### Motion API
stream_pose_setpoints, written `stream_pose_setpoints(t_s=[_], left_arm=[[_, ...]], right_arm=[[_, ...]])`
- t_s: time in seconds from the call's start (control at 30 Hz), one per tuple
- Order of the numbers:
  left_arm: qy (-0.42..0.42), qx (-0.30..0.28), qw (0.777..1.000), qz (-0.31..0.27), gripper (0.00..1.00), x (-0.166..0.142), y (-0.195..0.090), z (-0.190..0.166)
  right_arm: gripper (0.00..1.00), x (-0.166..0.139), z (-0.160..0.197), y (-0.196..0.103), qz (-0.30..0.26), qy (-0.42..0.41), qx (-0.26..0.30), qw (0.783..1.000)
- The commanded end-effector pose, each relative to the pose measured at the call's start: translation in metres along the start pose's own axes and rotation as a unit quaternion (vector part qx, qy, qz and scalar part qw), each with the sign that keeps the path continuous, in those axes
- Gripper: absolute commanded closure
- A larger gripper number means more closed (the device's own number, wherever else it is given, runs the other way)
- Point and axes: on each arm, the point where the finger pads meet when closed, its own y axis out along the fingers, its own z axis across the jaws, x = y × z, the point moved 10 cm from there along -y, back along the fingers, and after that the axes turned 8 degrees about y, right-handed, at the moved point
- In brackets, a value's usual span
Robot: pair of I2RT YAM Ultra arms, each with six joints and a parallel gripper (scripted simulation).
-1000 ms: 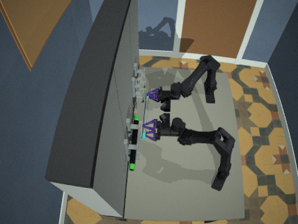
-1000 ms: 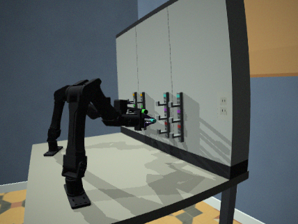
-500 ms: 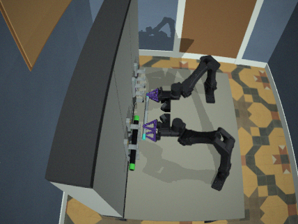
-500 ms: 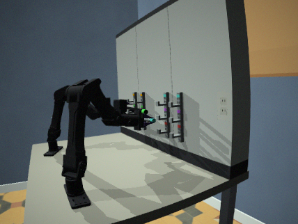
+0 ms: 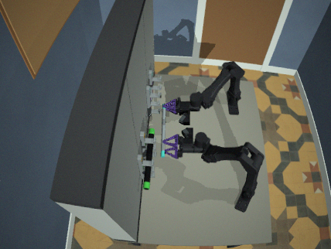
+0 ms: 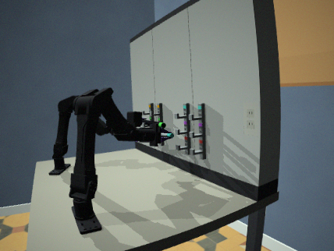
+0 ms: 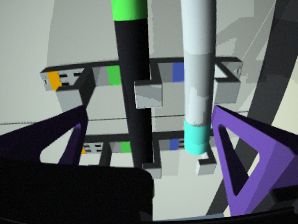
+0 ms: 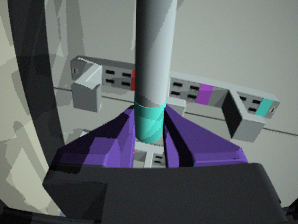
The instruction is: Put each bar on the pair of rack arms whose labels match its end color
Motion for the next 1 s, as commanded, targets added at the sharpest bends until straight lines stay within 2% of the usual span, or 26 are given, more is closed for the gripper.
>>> stream_pose_setpoints(t_s=[0.0, 0.97], left_arm=[[-0.018, 0.020, 1.000, 0.001, 0.00, -0.001, -0.013, 0.012], [-0.018, 0.021, 1.000, 0.001, 0.00, -0.001, -0.063, 0.010]], right_arm=[[1.00, 0.005, -0.049, -0.006, -0.009, 0.069, -0.069, 0.995], [1.00, 0.005, -0.061, -0.007, -0.009, 0.069, -0.069, 0.995]])
